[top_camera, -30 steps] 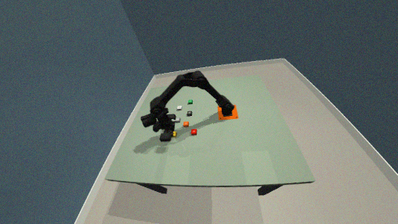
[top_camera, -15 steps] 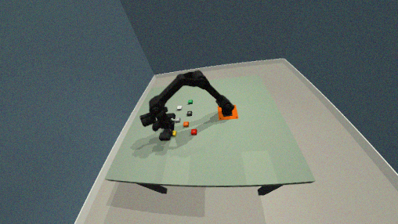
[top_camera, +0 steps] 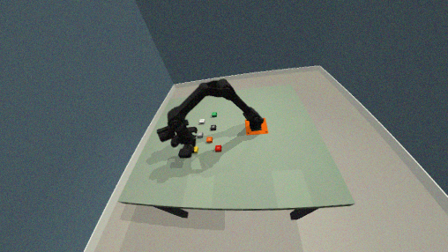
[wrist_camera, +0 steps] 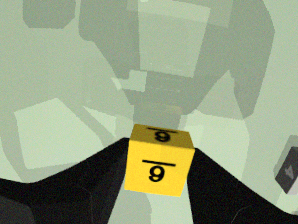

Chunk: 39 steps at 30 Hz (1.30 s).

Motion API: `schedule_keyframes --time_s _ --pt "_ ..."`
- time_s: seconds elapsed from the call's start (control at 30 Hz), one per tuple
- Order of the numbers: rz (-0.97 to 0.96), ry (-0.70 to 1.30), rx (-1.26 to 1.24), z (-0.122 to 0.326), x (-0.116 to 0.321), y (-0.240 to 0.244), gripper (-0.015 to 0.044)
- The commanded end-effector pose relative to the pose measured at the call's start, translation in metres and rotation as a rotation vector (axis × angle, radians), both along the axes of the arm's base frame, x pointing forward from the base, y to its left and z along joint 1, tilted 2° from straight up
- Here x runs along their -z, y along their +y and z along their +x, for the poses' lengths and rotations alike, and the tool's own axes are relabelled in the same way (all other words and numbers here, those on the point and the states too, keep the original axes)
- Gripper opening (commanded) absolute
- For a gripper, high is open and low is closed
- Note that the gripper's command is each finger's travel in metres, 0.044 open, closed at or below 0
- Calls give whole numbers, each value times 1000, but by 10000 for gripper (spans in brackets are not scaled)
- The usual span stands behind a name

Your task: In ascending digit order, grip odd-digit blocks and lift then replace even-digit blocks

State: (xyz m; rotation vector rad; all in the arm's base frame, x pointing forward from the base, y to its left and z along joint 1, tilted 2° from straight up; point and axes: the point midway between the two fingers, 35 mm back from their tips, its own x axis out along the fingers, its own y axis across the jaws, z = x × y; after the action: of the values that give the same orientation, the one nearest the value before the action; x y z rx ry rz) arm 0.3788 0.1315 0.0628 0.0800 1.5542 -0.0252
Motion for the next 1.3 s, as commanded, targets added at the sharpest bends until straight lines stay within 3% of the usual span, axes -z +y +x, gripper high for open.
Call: schedule_keyframes --time_s 0.0,0.57,0.93,1.27 --pt "0 -2 3 0 3 0 120" --pt "0 -2 3 0 13 0 120" --pt "0 -2 3 0 13 0 400" --pt "0 -2 3 0 -23 -1 400"
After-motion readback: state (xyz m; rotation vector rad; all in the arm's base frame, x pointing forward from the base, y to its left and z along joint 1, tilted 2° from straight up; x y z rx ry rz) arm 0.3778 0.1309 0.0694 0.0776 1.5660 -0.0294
